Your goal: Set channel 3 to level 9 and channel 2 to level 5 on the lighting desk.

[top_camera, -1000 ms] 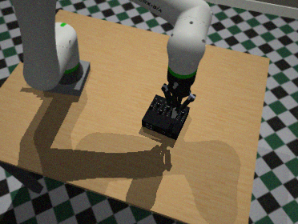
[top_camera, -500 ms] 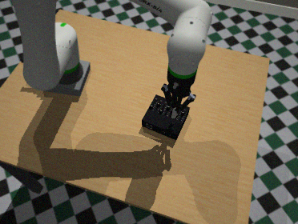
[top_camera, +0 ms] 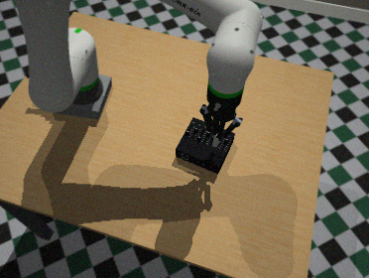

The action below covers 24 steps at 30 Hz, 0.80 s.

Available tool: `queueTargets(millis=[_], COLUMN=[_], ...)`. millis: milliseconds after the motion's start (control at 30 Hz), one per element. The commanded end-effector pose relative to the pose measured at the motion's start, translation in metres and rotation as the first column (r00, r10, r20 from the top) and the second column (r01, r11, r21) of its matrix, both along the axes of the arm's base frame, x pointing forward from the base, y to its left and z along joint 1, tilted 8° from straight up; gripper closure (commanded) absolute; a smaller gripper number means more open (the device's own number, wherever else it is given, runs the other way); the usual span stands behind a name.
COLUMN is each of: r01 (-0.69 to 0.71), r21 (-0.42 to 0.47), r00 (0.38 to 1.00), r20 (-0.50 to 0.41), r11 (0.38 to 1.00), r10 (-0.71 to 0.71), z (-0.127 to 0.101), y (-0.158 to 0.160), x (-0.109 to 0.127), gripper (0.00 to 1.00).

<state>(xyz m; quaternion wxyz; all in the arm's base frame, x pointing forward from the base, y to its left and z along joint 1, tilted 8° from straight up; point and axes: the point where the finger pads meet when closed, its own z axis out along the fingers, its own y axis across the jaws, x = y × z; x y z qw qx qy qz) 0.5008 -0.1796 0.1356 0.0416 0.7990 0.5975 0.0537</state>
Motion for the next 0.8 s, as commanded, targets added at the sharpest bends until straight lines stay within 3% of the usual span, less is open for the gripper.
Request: queueTargets(millis=[0, 767], r01=[0.000, 0.000], r21=[0.000, 0.000], r00=[1.000, 1.000], r20=[0.000, 0.000], r11=[1.000, 1.000], r10=[0.000, 0.000], z=[-0.001, -0.015], y=[0.000, 0.000], x=[0.000, 0.002], gripper=[1.00, 1.00])
